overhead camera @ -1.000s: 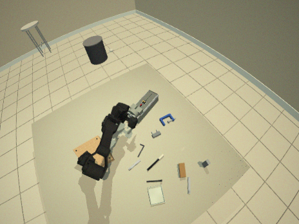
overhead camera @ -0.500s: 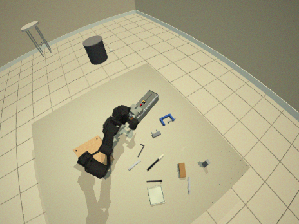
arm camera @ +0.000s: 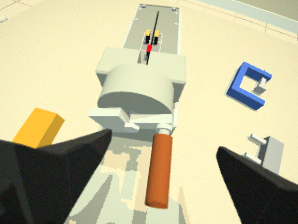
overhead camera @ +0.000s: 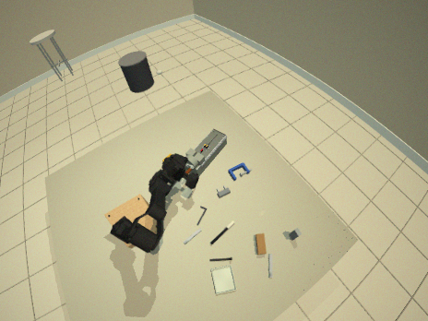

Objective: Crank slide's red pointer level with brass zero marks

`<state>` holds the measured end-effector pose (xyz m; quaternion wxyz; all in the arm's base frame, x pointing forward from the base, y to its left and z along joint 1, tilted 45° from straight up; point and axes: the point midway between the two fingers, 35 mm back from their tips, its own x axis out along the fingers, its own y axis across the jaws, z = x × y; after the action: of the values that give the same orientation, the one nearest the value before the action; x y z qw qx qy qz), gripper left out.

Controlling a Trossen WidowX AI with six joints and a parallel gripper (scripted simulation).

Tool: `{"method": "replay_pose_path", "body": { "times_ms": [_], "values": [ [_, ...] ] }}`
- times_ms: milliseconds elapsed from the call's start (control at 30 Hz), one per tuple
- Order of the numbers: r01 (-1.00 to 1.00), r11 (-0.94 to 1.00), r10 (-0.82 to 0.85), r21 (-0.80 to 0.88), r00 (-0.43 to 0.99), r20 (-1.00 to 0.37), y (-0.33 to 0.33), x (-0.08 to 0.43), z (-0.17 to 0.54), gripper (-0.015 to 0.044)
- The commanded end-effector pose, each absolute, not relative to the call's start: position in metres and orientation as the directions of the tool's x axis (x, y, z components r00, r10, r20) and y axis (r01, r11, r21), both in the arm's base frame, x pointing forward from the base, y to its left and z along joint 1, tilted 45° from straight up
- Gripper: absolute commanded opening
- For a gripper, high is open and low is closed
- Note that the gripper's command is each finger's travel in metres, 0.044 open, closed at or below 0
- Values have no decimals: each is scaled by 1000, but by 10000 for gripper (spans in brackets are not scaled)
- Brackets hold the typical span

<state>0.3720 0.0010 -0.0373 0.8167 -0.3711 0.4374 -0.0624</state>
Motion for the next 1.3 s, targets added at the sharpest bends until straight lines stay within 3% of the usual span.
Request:
{"method": "replay_pose_path", "body": {
  "times_ms": [0, 367, 933, 1267],
  "values": [
    [-233, 715, -424, -659, 605, -674, -3, 369, -44, 440],
    [-233, 714, -425, -660, 606, -673, -14, 366, -53, 440],
    [-233, 714, -425, -660, 606, -673, -14, 366, -53, 0],
    [-233, 714, -425, -661, 606, -673, -15, 366, -54, 0]
  ]
}}
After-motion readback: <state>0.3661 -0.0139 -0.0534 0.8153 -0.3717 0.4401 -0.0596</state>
